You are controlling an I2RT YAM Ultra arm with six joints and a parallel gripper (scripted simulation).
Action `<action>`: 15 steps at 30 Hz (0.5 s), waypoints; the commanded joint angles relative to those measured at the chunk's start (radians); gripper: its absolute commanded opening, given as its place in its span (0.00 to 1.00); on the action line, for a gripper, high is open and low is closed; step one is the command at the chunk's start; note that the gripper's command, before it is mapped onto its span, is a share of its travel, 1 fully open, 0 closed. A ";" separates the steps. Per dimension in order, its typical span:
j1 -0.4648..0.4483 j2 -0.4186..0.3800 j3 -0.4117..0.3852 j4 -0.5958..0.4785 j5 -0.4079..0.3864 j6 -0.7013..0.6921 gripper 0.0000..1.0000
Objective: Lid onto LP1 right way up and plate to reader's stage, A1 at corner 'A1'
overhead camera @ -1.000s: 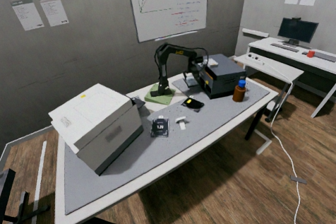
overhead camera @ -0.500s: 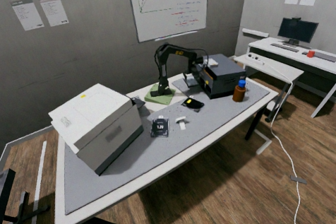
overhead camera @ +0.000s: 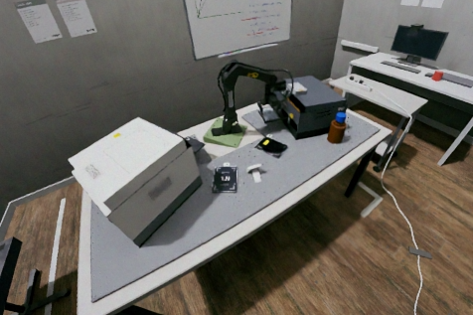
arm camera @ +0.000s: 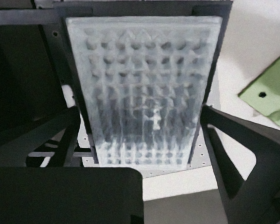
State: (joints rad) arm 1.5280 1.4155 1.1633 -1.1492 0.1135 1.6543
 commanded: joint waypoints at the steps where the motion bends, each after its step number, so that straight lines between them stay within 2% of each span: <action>1: -0.007 0.015 -0.024 0.005 0.009 -0.010 1.00; 15: -0.002 0.000 -0.010 0.010 0.003 -0.004 0.99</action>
State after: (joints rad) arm 1.5272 1.4197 1.1503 -1.1416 0.1123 1.6531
